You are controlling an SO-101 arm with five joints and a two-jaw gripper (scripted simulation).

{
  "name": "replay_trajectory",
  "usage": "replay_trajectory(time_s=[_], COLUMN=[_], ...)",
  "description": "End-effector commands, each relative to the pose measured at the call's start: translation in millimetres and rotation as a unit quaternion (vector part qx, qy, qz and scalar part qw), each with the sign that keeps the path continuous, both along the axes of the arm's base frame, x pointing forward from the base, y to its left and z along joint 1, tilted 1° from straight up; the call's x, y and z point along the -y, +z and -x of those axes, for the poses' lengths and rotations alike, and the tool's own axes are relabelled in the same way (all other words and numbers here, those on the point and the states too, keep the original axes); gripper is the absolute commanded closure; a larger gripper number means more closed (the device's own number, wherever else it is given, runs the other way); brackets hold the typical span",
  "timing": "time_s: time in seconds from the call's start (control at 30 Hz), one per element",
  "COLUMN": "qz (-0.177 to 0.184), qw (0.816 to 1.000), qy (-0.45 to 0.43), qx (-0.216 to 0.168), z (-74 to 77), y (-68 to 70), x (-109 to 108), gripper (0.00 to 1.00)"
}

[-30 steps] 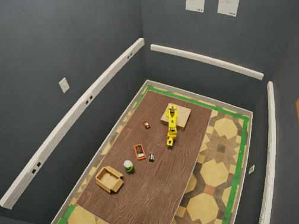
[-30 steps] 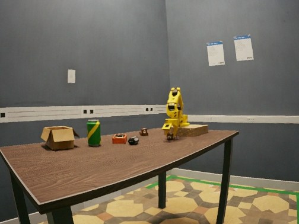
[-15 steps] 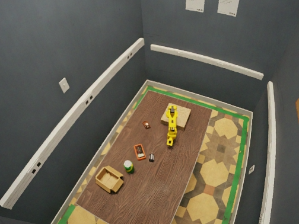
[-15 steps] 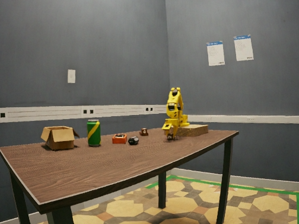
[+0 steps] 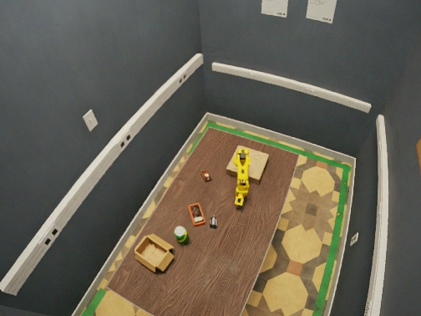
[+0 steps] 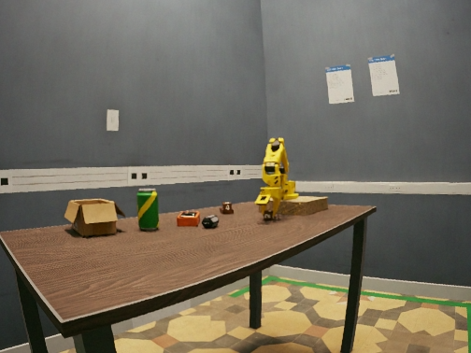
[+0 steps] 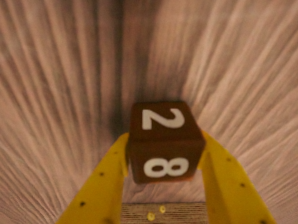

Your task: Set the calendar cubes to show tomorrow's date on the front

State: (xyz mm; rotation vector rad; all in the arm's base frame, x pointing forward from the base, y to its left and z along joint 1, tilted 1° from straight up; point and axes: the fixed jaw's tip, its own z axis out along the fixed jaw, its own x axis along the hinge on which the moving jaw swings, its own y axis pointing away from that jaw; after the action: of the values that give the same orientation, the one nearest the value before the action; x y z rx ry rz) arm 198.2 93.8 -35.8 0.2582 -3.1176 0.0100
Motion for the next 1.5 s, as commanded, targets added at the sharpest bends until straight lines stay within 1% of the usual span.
replay_trajectory(time_s=[0.0, 0.13, 0.27, 0.5, 0.57, 0.77, 0.9, 1.03, 1.47], qz=[0.002, 0.002, 0.002, 0.002, 0.002, 0.002, 0.002, 0.002, 0.002], qw=[1.000, 1.000, 1.000, 1.000, 1.000, 1.000, 1.000, 1.000, 1.000], qy=[0.004, 0.004, 0.004, 0.004, 0.004, 0.004, 0.004, 0.004, 0.014], qx=[-0.006, -0.006, -0.006, -0.006, -0.006, -0.006, -0.006, -0.006, -0.006], z=[3.5, 3.4, 2.7, 1.6, 1.6, 2.2, 2.8, 3.0, 2.6], y=[-2.2, -1.3, 3.8, 22.6, 22.6, 39.8, 46.3, 48.1, 48.0], x=[2.0, 1.9, 1.3, -0.3, -0.3, -1.0, -1.2, -1.2, -0.2], gripper=[1.00, 1.00, 1.00, 1.00, 1.00, 1.00, 1.00, 1.00, 1.00])
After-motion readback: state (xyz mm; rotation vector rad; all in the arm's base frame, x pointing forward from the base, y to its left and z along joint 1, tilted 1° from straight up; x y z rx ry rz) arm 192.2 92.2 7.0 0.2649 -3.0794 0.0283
